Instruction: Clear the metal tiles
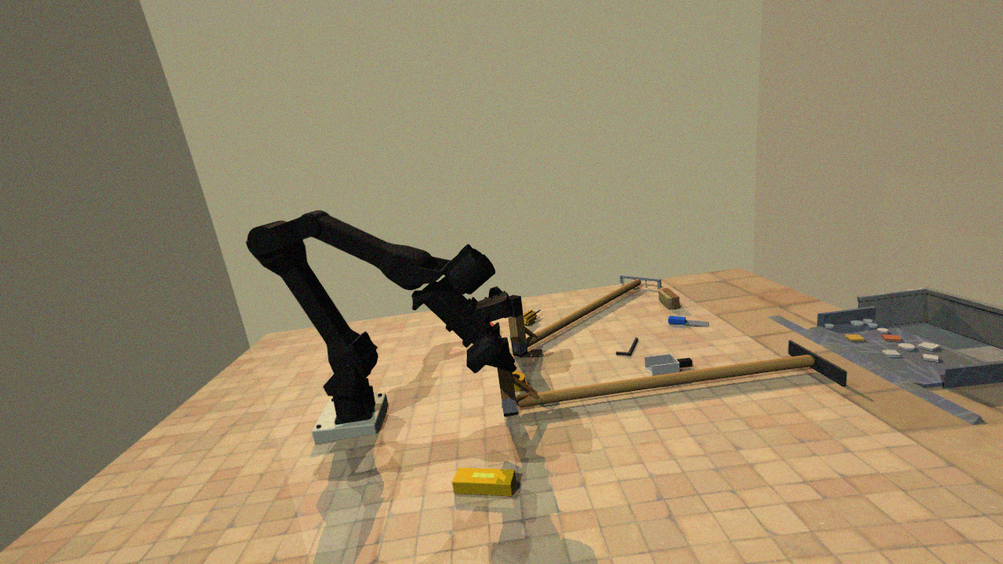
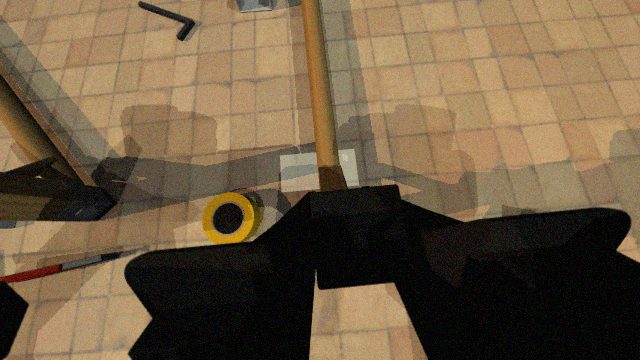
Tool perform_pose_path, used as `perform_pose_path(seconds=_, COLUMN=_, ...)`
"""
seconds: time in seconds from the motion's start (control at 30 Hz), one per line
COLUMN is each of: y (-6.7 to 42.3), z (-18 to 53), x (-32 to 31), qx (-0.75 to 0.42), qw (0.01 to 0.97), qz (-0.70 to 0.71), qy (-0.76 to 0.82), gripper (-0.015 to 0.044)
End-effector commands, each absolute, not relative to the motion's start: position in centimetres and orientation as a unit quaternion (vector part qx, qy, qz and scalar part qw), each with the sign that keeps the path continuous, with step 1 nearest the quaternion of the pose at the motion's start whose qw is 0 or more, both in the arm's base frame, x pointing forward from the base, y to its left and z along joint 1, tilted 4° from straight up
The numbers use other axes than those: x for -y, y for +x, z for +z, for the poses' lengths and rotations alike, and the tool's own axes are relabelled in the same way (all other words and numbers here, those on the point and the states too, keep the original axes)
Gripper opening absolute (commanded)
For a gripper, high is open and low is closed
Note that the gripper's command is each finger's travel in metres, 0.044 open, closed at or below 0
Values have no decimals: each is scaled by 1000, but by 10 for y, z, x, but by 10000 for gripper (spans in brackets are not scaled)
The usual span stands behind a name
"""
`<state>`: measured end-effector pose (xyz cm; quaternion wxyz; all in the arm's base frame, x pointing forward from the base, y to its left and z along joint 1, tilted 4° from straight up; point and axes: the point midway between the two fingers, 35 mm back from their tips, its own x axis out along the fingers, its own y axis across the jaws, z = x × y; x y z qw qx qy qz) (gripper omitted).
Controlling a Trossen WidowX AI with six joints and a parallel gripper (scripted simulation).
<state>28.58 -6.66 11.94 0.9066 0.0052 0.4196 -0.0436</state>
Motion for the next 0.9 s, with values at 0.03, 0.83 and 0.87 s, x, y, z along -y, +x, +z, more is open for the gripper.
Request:
perform_pose_path(seconds=0.03, y=297, z=128, x=70, qx=-410, qw=911, qz=-47, qy=4, gripper=0)
perform_pose_path(seconds=0.83, y=334, z=133, x=77, qx=-408, qw=911, qz=-49, qy=5, gripper=0)
perform_pose_path(seconds=0.87, y=335, z=133, x=78, qx=-408, qw=911, qz=-49, qy=5, gripper=0)
